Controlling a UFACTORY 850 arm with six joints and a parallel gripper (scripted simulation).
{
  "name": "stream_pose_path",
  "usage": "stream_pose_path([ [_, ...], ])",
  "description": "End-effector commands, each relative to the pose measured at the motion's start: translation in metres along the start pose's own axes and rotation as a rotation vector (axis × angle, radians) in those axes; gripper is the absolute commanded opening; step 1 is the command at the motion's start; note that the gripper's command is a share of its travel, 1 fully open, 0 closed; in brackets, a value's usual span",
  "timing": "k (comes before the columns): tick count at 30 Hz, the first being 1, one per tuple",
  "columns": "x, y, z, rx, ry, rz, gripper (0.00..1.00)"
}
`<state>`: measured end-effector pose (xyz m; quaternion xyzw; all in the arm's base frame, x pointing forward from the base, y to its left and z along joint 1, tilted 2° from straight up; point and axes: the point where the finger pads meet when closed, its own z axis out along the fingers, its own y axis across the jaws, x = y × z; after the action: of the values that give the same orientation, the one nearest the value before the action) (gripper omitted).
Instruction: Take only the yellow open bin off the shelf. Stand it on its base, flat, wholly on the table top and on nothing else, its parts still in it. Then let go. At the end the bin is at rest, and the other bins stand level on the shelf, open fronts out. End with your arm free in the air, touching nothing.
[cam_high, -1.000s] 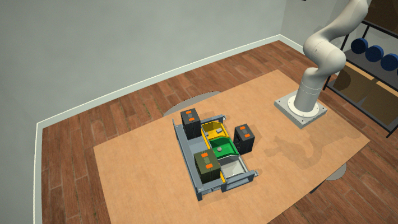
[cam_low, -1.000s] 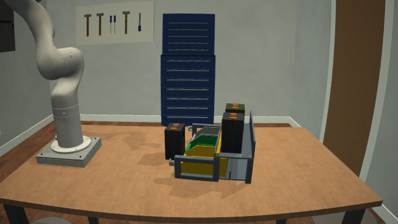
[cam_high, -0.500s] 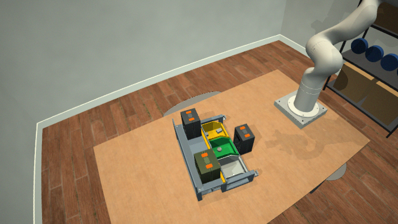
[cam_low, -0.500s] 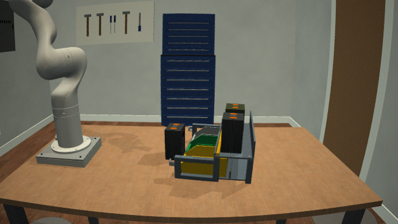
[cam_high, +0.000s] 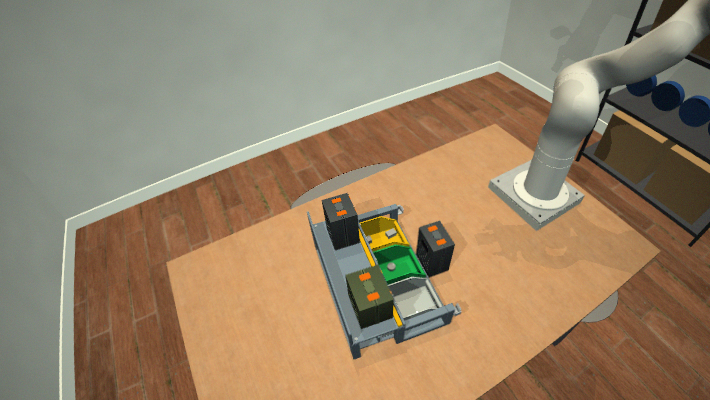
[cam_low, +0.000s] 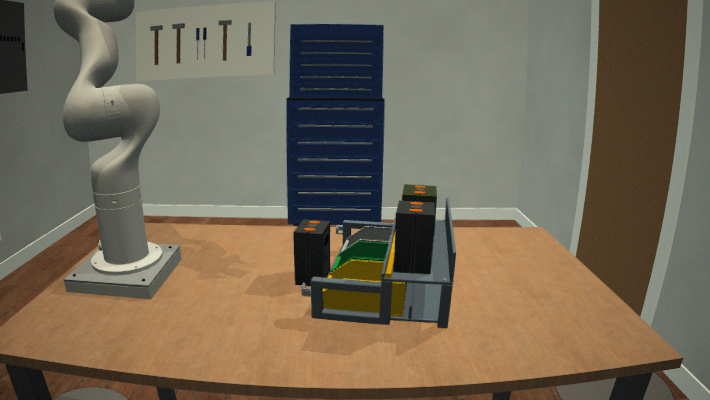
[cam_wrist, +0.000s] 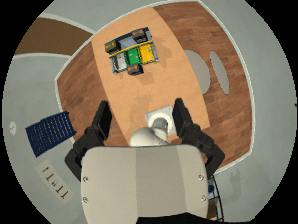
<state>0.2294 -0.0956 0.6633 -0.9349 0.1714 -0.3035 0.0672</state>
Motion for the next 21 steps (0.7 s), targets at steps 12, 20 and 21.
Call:
stream_pose_path([
  [12, 0.003, 0.053, -0.016, 0.049, 0.212, 0.143, 1.00],
  [20, 0.005, 0.090, -0.027, 0.087, 0.374, 0.253, 1.00],
  [21, 0.006, 0.100, -0.030, 0.098, 0.414, 0.280, 1.00],
])
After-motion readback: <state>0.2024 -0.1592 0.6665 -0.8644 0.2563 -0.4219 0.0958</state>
